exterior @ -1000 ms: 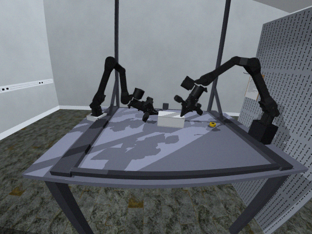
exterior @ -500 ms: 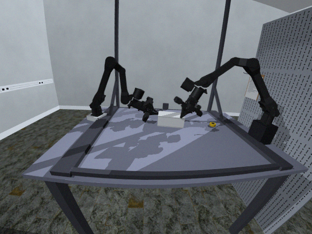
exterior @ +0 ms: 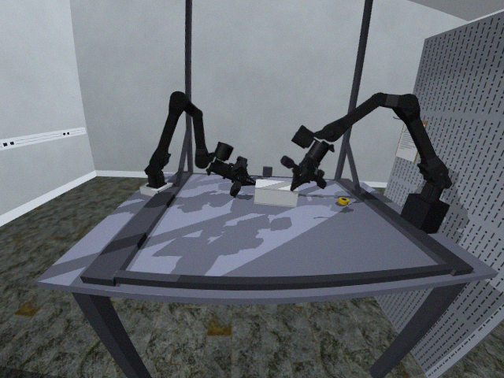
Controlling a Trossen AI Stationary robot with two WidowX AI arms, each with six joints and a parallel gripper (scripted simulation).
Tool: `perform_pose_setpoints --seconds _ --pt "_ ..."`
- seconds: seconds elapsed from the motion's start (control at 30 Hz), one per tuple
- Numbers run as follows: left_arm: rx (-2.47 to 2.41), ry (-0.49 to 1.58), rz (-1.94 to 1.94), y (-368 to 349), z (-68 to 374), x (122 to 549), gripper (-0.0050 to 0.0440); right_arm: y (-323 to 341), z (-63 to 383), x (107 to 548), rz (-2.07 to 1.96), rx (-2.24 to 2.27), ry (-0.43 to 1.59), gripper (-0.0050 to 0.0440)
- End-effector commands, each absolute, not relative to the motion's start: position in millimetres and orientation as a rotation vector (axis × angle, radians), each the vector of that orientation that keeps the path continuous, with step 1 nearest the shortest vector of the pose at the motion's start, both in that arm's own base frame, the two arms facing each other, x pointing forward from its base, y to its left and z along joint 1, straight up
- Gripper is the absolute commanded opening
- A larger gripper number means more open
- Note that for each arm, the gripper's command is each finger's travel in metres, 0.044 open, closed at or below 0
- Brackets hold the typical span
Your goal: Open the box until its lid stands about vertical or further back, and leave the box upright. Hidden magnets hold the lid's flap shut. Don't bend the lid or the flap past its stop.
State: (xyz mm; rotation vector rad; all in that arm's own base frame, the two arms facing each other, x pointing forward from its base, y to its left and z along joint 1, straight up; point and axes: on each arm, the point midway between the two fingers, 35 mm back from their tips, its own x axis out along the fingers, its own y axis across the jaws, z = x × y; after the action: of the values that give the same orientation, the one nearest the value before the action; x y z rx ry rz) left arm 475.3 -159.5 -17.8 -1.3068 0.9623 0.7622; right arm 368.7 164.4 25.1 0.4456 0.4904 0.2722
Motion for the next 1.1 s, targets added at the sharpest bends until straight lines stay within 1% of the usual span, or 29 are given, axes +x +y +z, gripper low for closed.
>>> perform_pose_setpoints --seconds 0.0,0.33,0.4,0.5,0.53,1.07 --pt "-1.308 0.969 0.764 -159 -27 475 -0.0050 166 32 371 0.279 0.451 0.472 0.0010" --pt "-1.308 0.969 0.760 -160 -30 476 -0.0050 171 29 368 0.276 0.452 0.479 0.0010" --pt "-1.308 0.969 0.760 -160 -30 476 -0.0050 172 39 370 0.282 0.457 0.460 0.0010" --pt "-1.308 0.969 0.760 -160 -30 476 -0.0050 173 39 370 0.287 0.456 0.460 0.0010" --pt "-1.320 0.951 0.743 -161 -19 480 -0.0050 172 34 369 0.283 0.453 0.471 0.0010" --pt "-1.320 0.951 0.743 -161 -19 480 -0.0050 171 34 369 0.279 0.452 0.472 0.0010"
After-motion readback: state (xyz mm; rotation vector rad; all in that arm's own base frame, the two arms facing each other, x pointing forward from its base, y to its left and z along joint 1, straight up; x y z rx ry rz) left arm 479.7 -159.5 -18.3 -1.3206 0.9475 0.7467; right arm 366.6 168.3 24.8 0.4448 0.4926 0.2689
